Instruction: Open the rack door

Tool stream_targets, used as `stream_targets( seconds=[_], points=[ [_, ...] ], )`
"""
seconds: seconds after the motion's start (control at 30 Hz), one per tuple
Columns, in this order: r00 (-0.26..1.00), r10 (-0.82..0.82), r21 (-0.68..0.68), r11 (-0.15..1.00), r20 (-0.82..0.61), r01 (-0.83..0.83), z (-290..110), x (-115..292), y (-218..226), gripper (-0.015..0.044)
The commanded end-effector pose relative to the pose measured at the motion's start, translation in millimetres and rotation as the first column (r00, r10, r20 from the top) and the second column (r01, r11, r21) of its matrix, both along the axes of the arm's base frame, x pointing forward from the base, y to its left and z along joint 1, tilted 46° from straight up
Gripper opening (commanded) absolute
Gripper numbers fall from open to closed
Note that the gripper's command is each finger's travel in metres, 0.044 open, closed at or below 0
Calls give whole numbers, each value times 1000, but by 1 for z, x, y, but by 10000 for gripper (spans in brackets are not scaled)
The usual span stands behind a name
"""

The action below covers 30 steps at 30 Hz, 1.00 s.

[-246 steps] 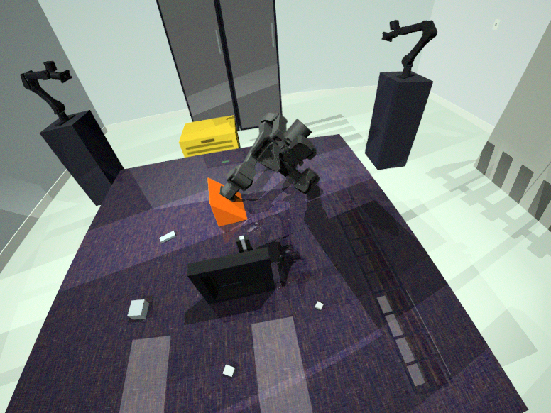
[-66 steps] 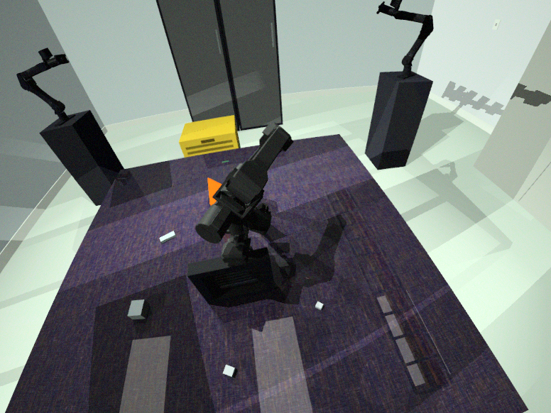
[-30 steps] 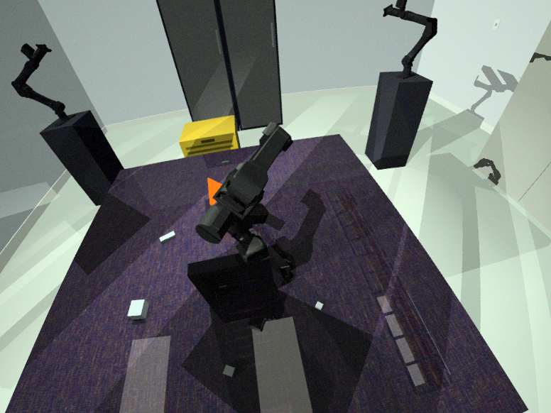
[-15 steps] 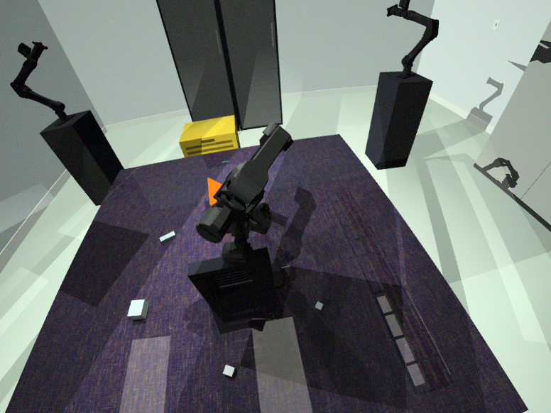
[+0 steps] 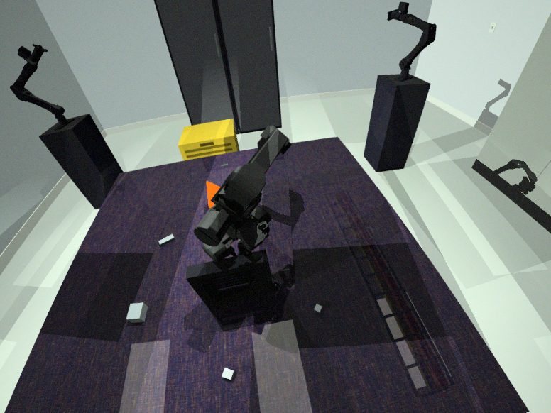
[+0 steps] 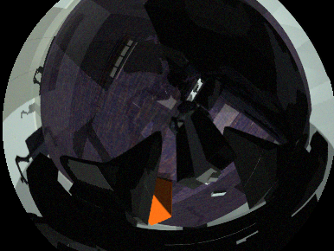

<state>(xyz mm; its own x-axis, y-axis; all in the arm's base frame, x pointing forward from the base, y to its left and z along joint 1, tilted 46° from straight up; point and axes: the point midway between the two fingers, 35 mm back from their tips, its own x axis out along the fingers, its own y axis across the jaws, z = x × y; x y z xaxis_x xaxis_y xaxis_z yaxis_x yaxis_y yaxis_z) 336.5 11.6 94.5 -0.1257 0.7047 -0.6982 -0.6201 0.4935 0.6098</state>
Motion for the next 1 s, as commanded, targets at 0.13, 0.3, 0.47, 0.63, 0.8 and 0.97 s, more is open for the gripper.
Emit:
stream_targets(
  seconds=[0.13, 0.3, 0.47, 0.63, 0.8, 0.97],
  points=[
    [914, -294, -96, 956, -280, 278, -1, 0, 0, 282],
    [788, -453, -185, 891, -417, 414, -1, 0, 0, 282],
    [615, -590, -292, 802, -524, 520, 0, 1, 0, 282],
    [405, -696, -413, 695, -593, 589, 0, 1, 0, 282],
    [171, -764, -538, 575, -622, 616, 0, 1, 0, 282],
    [-72, -792, -660, 451, -607, 601, 0, 1, 0, 282]
  ],
)
